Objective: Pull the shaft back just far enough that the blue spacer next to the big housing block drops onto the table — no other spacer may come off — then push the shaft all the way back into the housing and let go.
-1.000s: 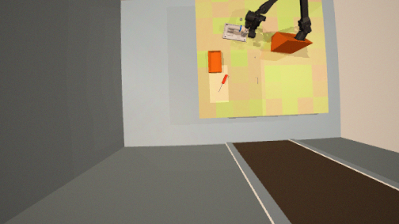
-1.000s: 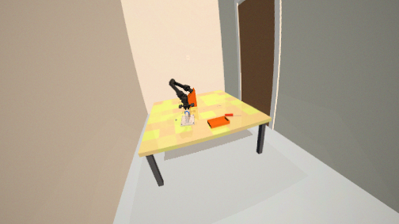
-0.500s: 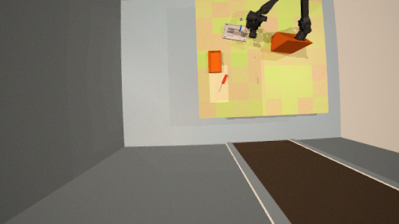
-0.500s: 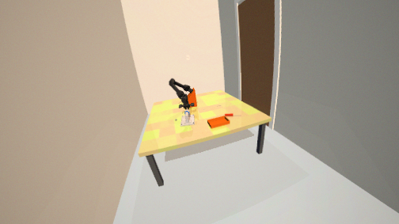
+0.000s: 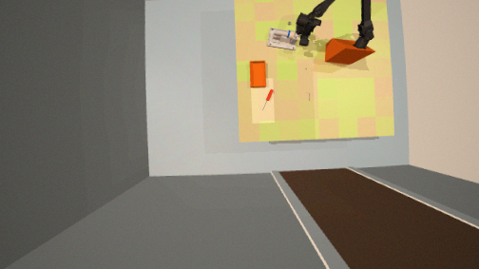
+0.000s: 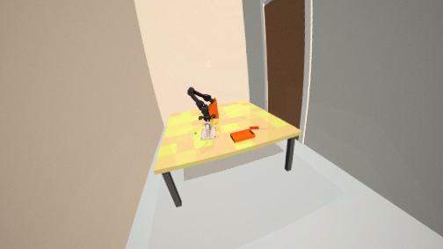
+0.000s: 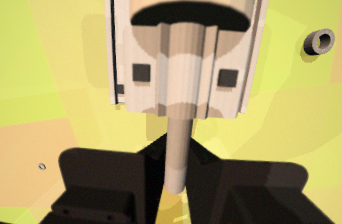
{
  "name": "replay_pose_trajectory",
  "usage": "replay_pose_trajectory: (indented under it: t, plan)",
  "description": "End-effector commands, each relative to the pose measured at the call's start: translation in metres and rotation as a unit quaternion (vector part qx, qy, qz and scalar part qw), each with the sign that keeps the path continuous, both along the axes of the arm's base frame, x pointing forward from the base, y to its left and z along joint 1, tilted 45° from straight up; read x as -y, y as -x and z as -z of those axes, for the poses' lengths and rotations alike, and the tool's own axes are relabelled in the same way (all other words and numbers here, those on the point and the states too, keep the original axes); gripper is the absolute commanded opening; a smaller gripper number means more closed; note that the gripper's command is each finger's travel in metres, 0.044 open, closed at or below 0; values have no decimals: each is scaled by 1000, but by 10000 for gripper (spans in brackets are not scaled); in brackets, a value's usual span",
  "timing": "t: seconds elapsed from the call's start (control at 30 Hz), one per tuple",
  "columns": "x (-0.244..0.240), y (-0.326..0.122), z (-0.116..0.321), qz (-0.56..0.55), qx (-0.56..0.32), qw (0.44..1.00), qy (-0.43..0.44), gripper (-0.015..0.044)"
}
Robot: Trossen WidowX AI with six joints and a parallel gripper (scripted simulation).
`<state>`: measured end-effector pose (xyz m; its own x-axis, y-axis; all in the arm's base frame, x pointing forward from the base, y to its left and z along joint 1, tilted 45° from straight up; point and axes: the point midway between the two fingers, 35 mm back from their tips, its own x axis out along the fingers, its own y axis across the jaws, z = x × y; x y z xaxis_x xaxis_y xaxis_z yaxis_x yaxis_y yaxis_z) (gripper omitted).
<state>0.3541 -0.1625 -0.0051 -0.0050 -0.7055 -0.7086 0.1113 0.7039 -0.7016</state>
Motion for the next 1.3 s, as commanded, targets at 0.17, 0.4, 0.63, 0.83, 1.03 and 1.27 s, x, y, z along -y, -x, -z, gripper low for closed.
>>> replay_pose_trajectory:
  t: [0.17, 0.4, 0.63, 0.83, 1.03, 1.27]
  plan:
    - [0, 2, 0, 0, -2, 1000, 2, 0]
    - [0, 2, 0, 0, -2, 1000, 2, 0]
    - [0, 3, 0, 0, -2, 1000, 2, 0]
    - [0, 4, 0, 0, -2, 1000, 2, 0]
    - [0, 5, 0, 0, -2, 1000, 2, 0]
    - [0, 6, 0, 0, -2, 1000, 2, 0]
